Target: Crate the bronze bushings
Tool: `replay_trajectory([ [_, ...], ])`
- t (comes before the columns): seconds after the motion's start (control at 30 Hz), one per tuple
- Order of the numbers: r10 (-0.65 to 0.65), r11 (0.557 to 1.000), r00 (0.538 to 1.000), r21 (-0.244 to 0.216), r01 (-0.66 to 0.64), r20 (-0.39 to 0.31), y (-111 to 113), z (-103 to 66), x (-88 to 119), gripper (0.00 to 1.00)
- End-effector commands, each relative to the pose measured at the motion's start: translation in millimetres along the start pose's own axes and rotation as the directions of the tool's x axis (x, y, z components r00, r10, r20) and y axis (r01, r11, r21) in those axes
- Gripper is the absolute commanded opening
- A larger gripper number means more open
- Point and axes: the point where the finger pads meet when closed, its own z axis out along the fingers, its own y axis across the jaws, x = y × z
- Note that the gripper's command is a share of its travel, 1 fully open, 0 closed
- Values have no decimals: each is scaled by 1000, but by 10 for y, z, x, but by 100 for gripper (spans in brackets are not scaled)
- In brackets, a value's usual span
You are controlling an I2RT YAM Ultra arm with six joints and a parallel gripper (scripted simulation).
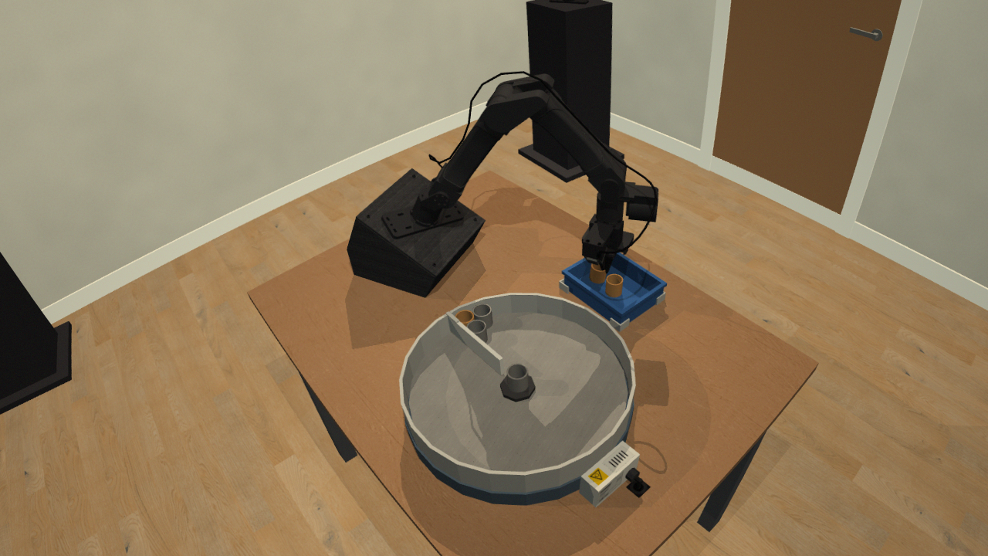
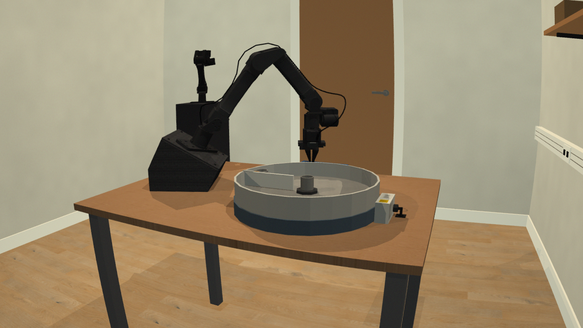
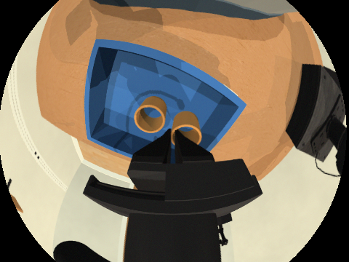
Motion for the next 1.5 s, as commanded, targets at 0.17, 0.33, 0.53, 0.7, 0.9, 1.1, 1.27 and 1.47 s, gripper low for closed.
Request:
replay_trajectory([
  [0.17, -6, 999, 1000, -33, 6, -13, 97, -101, 28, 0],
  [0.33, -6, 999, 1000, -33, 6, -13, 97, -101, 28, 0],
  [0.53, -7, 1000, 1000, -30, 6, -12, 89, -68, 31, 0],
  [0.7, -8, 1000, 1000, -24, 7, -11, 63, -44, 28, 0],
  [0.9, -9, 1000, 1000, -14, 9, -9, 17, 3, 22, 0],
  [1.1, -7, 1000, 1000, -26, 7, -12, 66, -16, 32, 0],
  [1.27, -8, 1000, 1000, -18, 8, -10, 38, 21, 30, 0],
  [1.47, -8, 1000, 1000, -18, 8, -10, 29, 4, 26, 0],
])
